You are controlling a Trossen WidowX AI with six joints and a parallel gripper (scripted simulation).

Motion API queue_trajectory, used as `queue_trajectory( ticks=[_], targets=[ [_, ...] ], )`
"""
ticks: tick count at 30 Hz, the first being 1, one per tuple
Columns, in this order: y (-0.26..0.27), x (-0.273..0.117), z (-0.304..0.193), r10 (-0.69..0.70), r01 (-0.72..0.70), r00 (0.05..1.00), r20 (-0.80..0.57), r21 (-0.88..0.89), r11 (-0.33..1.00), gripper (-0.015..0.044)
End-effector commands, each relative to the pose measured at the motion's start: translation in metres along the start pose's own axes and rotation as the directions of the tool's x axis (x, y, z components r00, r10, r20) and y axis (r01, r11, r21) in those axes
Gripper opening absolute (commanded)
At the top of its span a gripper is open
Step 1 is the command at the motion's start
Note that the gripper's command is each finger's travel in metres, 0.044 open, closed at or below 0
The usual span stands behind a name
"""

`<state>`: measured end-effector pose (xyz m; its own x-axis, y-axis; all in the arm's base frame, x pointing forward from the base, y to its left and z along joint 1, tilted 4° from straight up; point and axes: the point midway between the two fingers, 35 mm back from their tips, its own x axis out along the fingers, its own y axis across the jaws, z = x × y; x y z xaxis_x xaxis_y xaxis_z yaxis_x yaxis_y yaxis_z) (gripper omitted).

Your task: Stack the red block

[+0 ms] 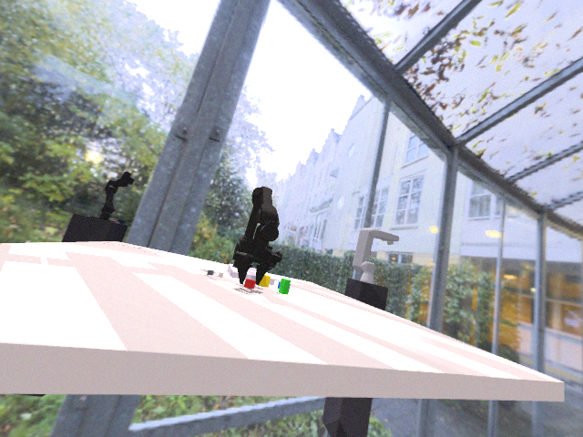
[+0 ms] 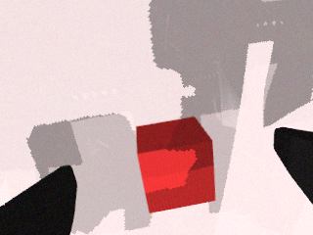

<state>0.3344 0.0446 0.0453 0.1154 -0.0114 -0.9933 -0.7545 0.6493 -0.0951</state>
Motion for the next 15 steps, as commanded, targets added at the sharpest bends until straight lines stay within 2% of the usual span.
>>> queue_trajectory(
  ticks=[1,14,15],
  targets=[
    [0.0017,0.0041,-0.0007,0.007,-0.007,1.000,0.001,0.002,1.000,0.0440],
    [0.0018,0.0034,-0.0007,0.007,-0.007,1.000,0.001,0.002,1.000,0.0440],
    [0.0018,0.0034,-0.0007,0.007,-0.007,1.000,0.001,0.002,1.000,0.0414]
  ],
)
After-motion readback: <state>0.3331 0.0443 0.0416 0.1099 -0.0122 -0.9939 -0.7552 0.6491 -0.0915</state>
